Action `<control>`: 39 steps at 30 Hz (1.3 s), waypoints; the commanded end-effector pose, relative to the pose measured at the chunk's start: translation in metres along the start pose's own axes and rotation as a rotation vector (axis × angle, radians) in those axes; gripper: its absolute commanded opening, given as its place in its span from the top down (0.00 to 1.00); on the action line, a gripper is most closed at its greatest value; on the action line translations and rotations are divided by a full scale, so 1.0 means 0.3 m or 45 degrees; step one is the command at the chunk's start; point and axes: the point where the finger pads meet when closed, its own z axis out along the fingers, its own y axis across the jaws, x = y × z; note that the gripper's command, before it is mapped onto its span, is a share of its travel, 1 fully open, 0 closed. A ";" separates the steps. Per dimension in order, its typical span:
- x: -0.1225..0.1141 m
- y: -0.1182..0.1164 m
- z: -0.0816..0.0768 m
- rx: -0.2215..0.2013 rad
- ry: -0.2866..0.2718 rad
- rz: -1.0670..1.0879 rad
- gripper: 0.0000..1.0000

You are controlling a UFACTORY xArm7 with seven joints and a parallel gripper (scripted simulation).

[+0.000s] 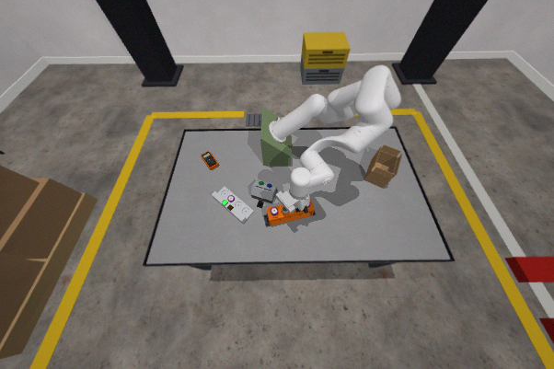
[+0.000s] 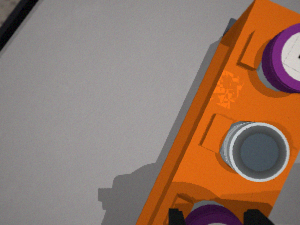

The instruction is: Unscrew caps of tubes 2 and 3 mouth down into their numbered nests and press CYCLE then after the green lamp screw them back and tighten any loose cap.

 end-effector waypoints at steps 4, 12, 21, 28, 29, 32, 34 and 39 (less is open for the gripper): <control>0.005 -0.004 -0.005 -0.019 0.011 0.434 1.00; 0.005 -0.004 -0.004 -0.016 0.014 0.928 1.00; 0.005 -0.004 -0.003 -0.015 0.017 1.371 1.00; 0.005 -0.003 -0.003 -0.014 0.019 1.543 1.00; 0.005 -0.004 -0.003 -0.014 0.019 1.543 1.00; 0.005 -0.004 -0.003 -0.014 0.019 1.543 0.54; 0.005 -0.004 -0.003 -0.014 0.019 1.543 0.54; 0.005 -0.004 -0.003 -0.014 0.019 1.543 0.54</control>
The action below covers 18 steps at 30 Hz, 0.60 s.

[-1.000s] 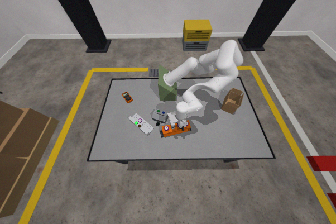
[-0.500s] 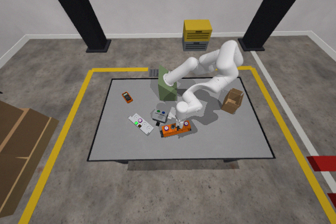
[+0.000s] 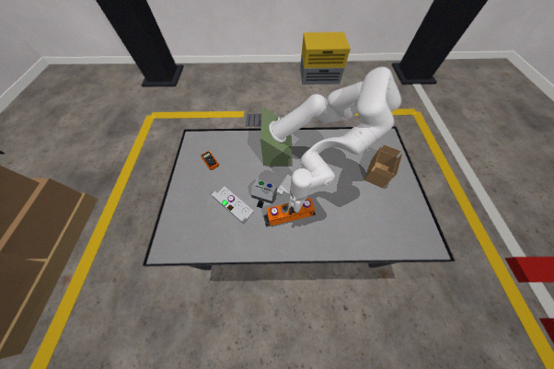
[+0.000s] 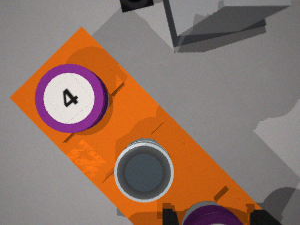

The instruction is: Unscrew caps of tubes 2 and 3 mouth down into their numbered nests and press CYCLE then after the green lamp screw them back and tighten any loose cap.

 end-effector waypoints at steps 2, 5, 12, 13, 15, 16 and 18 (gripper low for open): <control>0.000 -0.006 -0.009 0.007 -0.002 0.002 0.54; 0.000 -0.006 -0.009 0.007 -0.002 0.002 0.54; 0.000 -0.006 -0.011 0.007 0.000 -0.534 0.54; 0.000 -0.006 -0.011 0.007 0.001 -0.595 0.54; 0.000 -0.006 -0.011 0.007 0.001 -0.595 0.54; 0.000 -0.006 -0.010 0.007 0.000 -0.727 0.54; 0.000 -0.006 -0.011 0.007 0.002 -0.865 0.54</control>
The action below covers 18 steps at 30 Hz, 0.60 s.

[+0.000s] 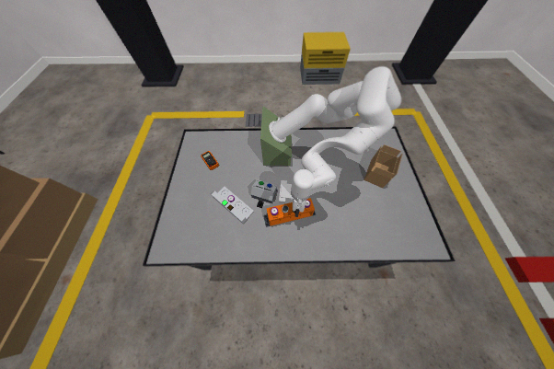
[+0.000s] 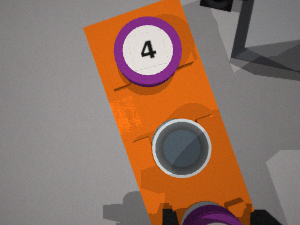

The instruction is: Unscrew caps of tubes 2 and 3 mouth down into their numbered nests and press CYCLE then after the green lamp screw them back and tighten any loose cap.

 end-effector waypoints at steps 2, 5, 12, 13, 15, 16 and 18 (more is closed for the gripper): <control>0.003 -0.005 -0.007 0.027 -0.018 -0.409 0.54; 0.003 -0.005 -0.007 0.028 -0.016 -0.586 0.54; 0.003 -0.005 -0.007 0.032 -0.013 -0.983 0.54; 0.003 -0.005 -0.007 0.032 -0.013 -0.983 0.54; 0.003 -0.005 -0.007 0.032 -0.013 -0.983 0.54; 0.003 -0.005 -0.007 0.032 -0.013 -0.983 0.54; 0.003 -0.005 -0.007 0.032 -0.013 -0.983 0.54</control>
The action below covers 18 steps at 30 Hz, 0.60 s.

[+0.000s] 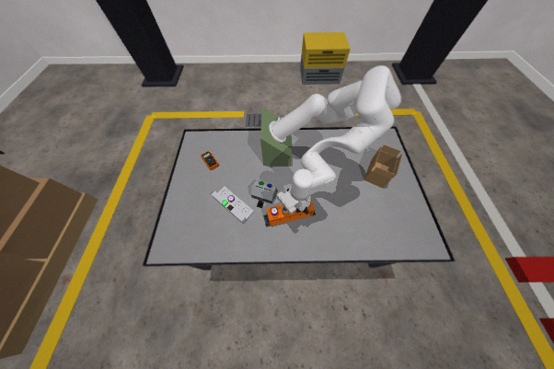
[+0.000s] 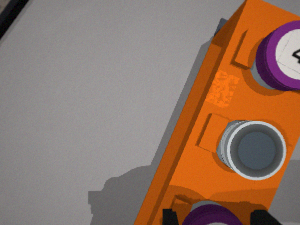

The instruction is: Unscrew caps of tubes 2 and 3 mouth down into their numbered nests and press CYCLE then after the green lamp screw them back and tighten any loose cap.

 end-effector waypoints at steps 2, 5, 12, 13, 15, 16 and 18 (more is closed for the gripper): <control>0.006 -0.002 -0.007 0.025 0.000 -0.041 1.00; 0.006 -0.002 -0.007 0.025 0.000 -0.041 1.00; 0.006 -0.002 -0.007 0.025 0.000 -0.041 1.00; 0.006 -0.002 -0.007 0.025 0.000 -0.041 1.00; 0.006 -0.002 -0.007 0.025 0.000 -0.041 1.00; 0.006 -0.002 -0.007 0.025 0.000 -0.041 1.00; 0.006 -0.002 -0.006 0.025 -0.002 0.087 1.00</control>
